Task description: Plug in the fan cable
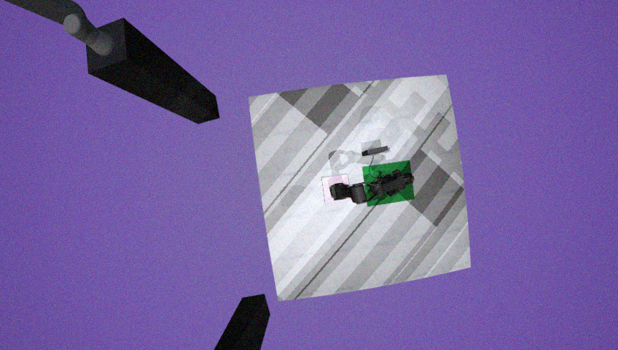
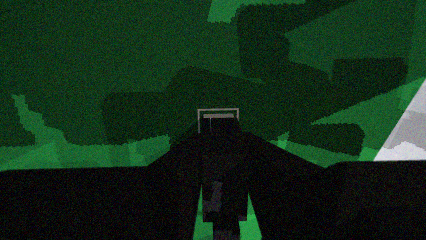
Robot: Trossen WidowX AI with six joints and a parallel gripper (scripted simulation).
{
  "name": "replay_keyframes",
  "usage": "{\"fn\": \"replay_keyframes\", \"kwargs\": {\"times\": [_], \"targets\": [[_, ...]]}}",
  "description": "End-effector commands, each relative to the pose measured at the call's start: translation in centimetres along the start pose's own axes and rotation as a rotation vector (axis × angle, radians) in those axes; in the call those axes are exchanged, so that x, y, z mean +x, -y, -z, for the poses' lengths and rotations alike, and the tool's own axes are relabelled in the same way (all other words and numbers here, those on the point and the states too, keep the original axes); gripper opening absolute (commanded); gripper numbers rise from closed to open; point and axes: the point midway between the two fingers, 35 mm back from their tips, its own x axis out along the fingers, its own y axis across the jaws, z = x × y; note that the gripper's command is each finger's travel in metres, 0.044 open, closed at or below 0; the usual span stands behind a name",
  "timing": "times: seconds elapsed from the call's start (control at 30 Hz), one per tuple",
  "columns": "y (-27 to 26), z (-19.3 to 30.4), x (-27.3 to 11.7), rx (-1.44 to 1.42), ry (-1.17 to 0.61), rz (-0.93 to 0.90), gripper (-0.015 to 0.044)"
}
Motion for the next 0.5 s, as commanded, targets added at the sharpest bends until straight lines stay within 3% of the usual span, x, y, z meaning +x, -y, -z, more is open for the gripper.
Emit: {"fn": "replay_keyframes", "kwargs": {"times": [0.0,0.23,0.33,0.47], "targets": [[0.0,0.0,0.0,0.000,0.000,-0.001,0.0079],[0.0,0.0,0.0,0.000,0.000,-0.001,0.0260],[-0.1,0.0,-0.3,0.000,0.000,-0.001,0.0260],[0.0,0.0,-5.2,0.004,0.000,-0.003,0.0260]]}}
